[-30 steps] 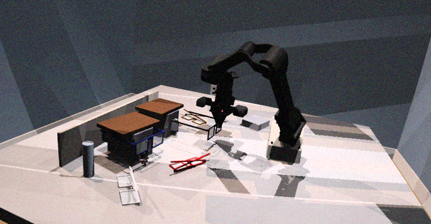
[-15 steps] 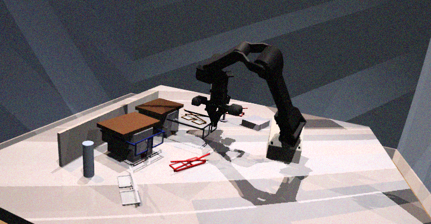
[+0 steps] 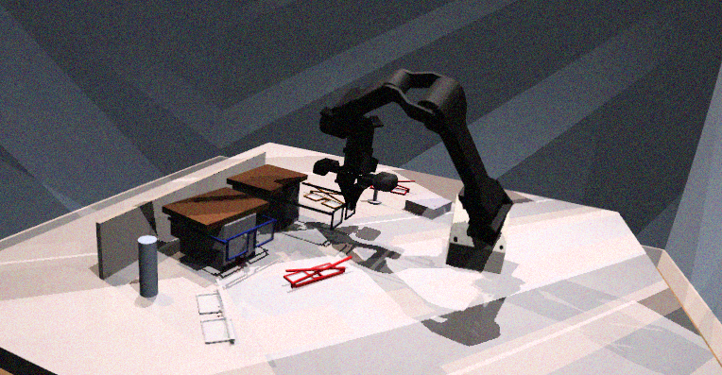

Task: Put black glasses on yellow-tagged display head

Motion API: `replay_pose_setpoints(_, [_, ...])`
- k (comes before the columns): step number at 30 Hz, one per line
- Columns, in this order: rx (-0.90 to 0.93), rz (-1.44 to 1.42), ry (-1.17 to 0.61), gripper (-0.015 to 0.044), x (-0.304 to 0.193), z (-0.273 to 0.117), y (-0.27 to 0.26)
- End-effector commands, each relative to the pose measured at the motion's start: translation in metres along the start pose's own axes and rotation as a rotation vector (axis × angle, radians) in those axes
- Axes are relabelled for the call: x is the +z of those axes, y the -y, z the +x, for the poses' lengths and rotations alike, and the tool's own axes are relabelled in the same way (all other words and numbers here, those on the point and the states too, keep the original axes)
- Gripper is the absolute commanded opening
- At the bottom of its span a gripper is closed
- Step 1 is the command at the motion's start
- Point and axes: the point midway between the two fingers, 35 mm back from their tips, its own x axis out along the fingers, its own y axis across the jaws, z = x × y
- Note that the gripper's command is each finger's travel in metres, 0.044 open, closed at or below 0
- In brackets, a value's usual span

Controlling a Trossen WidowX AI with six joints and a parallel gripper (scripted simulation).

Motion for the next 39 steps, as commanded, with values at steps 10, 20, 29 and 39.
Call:
replay_pose_setpoints(10, [-0.001, 0.005, -0.006, 0.0000, -0.001, 0.001, -0.019])
replay_pose_setpoints(20, [0.000, 0.004, -0.006, 0.0000, -0.001, 0.000, -0.032])
replay_pose_setpoints(29, [0.001, 0.004, -0.006, 0.0000, -0.001, 0.001, -0.044])
replay_pose_setpoints(39, [0.001, 0.003, -0.006, 0.0000, -0.001, 0.001, -0.058])
